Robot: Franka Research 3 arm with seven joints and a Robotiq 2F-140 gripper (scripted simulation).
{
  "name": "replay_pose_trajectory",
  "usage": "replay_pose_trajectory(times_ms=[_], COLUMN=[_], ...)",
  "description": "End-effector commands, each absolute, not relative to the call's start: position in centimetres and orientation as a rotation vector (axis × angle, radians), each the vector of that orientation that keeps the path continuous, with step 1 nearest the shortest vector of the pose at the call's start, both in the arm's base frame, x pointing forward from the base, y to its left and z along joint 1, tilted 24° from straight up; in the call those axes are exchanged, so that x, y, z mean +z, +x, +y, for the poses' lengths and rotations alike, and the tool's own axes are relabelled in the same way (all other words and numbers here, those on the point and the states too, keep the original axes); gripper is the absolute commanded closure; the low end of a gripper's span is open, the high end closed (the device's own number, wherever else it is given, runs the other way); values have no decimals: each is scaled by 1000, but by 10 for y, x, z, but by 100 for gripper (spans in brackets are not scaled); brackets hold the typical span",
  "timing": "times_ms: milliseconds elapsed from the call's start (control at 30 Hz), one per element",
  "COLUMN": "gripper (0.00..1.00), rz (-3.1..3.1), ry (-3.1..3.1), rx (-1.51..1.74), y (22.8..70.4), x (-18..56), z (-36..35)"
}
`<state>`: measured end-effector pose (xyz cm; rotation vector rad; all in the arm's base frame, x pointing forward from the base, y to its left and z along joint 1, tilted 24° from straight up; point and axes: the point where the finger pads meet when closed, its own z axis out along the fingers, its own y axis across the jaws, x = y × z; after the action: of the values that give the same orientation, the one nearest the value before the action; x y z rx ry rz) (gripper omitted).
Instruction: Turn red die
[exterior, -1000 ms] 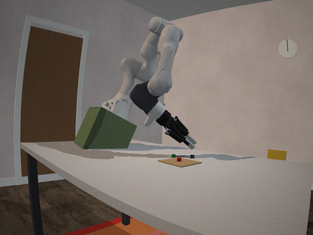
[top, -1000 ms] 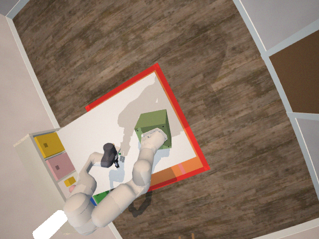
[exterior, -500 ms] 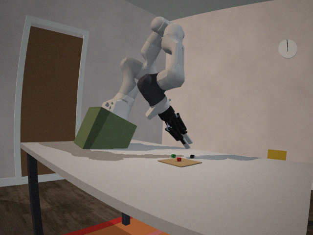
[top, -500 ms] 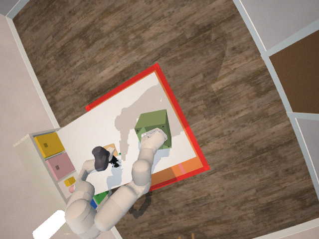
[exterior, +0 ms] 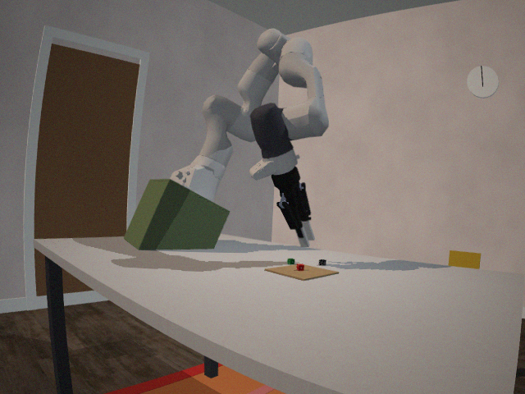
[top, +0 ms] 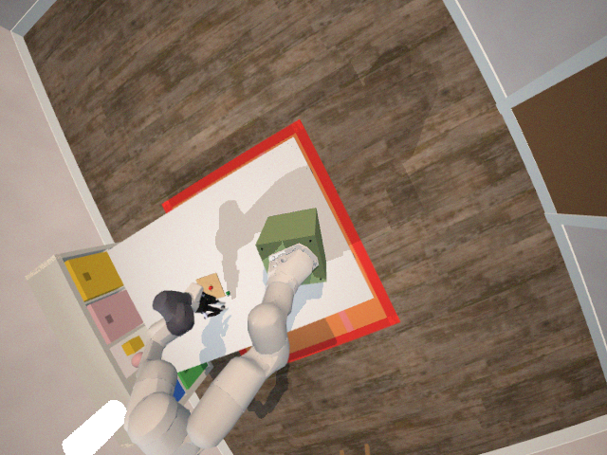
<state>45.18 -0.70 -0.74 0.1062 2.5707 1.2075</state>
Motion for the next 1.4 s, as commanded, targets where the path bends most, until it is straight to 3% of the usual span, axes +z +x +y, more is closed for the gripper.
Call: replay_pose_trajectory(times_ms=[0,900,933,1367], gripper=[81,81,0,0], rz=[2692,2925,2925,2925], ry=[294,406,406,406], rx=[1172,587,587,587], y=[451,501,501,501], x=[-10,28,28,30], z=[-27,-146,-146,-146])
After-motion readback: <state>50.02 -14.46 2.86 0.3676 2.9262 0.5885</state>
